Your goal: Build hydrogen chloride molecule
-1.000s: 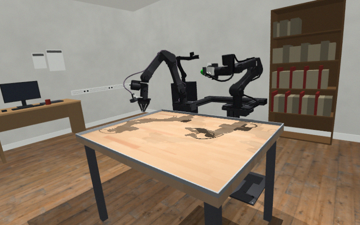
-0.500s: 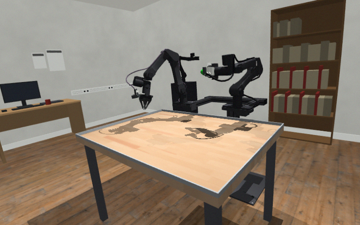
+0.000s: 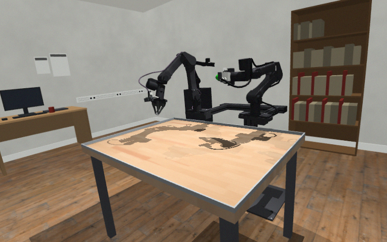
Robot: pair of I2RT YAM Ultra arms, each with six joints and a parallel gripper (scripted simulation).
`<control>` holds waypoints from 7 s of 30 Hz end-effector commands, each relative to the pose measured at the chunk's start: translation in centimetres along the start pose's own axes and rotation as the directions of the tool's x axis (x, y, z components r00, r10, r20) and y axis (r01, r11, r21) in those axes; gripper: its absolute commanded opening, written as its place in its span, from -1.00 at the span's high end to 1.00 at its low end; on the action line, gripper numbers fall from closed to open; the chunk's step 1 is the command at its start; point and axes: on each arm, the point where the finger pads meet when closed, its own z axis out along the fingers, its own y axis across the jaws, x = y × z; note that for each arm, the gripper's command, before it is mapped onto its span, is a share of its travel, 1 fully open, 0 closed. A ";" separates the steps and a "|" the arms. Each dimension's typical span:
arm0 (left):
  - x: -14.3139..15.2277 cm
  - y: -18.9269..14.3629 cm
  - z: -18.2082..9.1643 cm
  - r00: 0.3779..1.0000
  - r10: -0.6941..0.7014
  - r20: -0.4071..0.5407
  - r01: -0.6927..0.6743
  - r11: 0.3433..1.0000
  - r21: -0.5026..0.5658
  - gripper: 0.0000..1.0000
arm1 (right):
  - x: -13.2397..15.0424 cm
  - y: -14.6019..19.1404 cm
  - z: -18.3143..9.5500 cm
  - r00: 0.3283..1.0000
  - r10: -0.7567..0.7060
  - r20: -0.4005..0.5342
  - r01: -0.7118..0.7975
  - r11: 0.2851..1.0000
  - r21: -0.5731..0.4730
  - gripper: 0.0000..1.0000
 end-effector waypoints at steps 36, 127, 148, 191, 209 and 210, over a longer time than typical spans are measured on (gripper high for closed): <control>0.3 -1.4 0.2 0.998 0.069 -0.013 -0.069 0.998 0.012 1.00 | -2.8 11.2 -5.6 0.937 -0.170 0.306 0.243 0.944 -0.222 1.00; 0.3 -1.4 0.2 0.998 0.069 -0.013 -0.069 0.998 0.012 1.00 | 8.0 28.8 -20.4 0.581 -0.249 0.775 0.794 0.381 -0.474 1.00; 0.3 -1.4 0.2 0.998 0.069 -0.013 -0.069 0.998 0.012 1.00 | 13.0 30.5 -24.0 0.476 -0.199 0.856 0.878 0.160 -0.451 1.00; 0.3 -1.4 0.2 0.998 0.069 -0.013 -0.069 0.998 0.012 1.00 | 15.2 32.2 -25.7 0.421 -0.161 0.893 0.907 0.055 -0.418 1.00; 0.3 -1.4 0.2 0.998 0.069 -0.013 -0.069 0.998 0.012 1.00 | 15.0 32.9 -25.5 0.414 -0.163 0.895 0.910 0.050 -0.412 1.00; 0.3 -1.4 0.2 0.998 0.069 -0.013 -0.069 0.998 0.012 1.00 | 15.3 32.9 -25.5 0.415 -0.162 0.895 0.909 0.040 -0.415 1.00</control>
